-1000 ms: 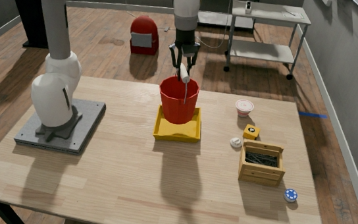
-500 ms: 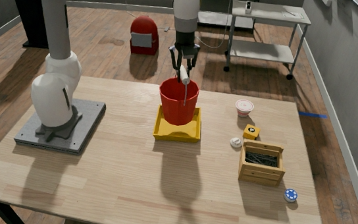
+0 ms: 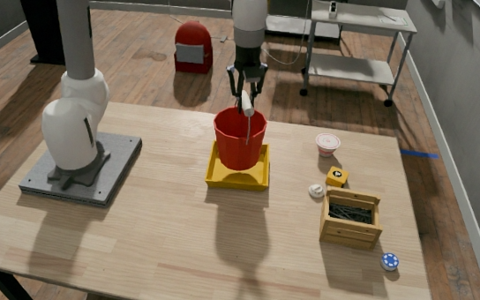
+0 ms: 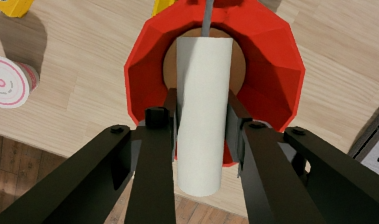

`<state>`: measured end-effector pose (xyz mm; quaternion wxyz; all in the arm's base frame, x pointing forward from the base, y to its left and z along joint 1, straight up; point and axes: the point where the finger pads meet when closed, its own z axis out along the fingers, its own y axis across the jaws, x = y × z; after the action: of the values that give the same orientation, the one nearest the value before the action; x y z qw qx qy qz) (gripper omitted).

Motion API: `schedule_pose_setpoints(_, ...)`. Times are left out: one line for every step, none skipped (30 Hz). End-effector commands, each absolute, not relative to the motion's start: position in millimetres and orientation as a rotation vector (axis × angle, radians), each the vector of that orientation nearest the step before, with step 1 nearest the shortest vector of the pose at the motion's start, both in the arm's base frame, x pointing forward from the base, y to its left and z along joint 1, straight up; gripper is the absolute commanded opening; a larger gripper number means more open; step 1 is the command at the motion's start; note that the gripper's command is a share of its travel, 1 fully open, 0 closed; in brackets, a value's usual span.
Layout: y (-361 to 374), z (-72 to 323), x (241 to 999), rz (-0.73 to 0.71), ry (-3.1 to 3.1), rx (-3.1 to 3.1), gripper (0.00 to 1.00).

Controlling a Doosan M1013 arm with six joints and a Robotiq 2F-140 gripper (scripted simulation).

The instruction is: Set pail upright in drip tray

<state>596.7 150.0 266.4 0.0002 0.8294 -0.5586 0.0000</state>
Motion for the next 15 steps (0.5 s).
schedule_pose_setpoints(150.2,263.9,597.0,0.001,-1.756,2.606,0.10)
schedule_pose_setpoints(150.2,263.9,597.0,0.001,-1.756,2.606,0.10)
schedule_pose_setpoints(150.2,263.9,597.0,0.001,-1.756,2.606,0.10)
schedule_pose_setpoints(150.2,262.6,596.9,0.001,-1.756,2.606,0.10)
schedule_pose_setpoints(150.2,261.4,596.9,0.001,-1.756,2.606,0.10)
schedule_pose_setpoints(150.2,260.1,596.9,0.001,-1.756,2.606,0.10)
schedule_pose_setpoints(150.2,258.8,596.9,0.001,-1.756,2.606,0.10)
schedule_pose_setpoints(150.2,257.5,596.9,0.001,-1.756,2.606,0.10)
schedule_pose_setpoints(150.2,256.2,596.9,0.001,-1.756,2.606,0.10)
schedule_pose_setpoints(150.2,254.9,596.9,0.001,-1.756,2.606,0.10)
schedule_pose_setpoints(150.2,253.5,596.9,0.001,-1.756,2.606,0.10)
schedule_pose_setpoints(150.3,252.2,596.9,0.001,-1.756,2.606,0.10)
schedule_pose_setpoints(150.3,250.9,596.8,0.001,-1.756,2.606,0.10)
schedule_pose_setpoints(150.3,249.5,596.8,0.001,-1.756,2.606,0.10)
schedule_pose_setpoints(150.3,248.2,596.8,0.001,-1.756,2.606,0.10)
